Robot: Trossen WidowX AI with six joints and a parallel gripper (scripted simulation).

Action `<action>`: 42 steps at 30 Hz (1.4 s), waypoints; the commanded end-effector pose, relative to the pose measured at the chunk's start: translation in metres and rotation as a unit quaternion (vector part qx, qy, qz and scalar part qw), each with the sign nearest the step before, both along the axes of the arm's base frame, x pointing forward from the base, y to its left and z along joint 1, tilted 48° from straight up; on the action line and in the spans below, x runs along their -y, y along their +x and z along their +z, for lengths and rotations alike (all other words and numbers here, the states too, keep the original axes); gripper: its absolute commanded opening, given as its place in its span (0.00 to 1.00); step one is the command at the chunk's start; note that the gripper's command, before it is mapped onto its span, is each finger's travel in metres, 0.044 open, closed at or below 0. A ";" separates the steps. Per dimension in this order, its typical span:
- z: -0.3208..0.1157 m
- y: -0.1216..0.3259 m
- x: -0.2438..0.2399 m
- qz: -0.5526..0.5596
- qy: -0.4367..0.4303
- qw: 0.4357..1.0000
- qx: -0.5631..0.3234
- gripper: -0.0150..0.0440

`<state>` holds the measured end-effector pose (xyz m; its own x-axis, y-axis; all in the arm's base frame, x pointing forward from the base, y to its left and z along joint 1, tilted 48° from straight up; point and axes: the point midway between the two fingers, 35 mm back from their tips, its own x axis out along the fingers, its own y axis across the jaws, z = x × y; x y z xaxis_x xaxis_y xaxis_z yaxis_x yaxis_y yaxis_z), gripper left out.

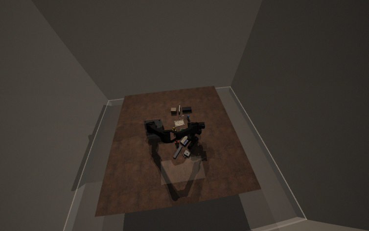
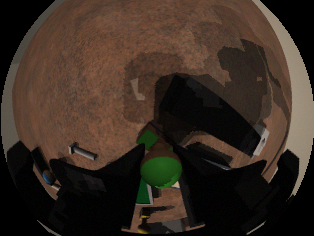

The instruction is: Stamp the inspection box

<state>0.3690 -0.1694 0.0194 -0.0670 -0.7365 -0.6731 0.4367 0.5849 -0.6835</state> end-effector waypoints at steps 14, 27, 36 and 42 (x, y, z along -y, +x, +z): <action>0.015 0.005 -0.018 0.001 0.002 1.000 0.000 0.71; 0.078 0.008 -0.088 0.003 0.000 1.000 -0.002 0.71; 0.078 0.008 -0.088 0.003 0.000 1.000 -0.002 0.71; 0.078 0.008 -0.087 0.004 -0.001 1.000 -0.004 0.71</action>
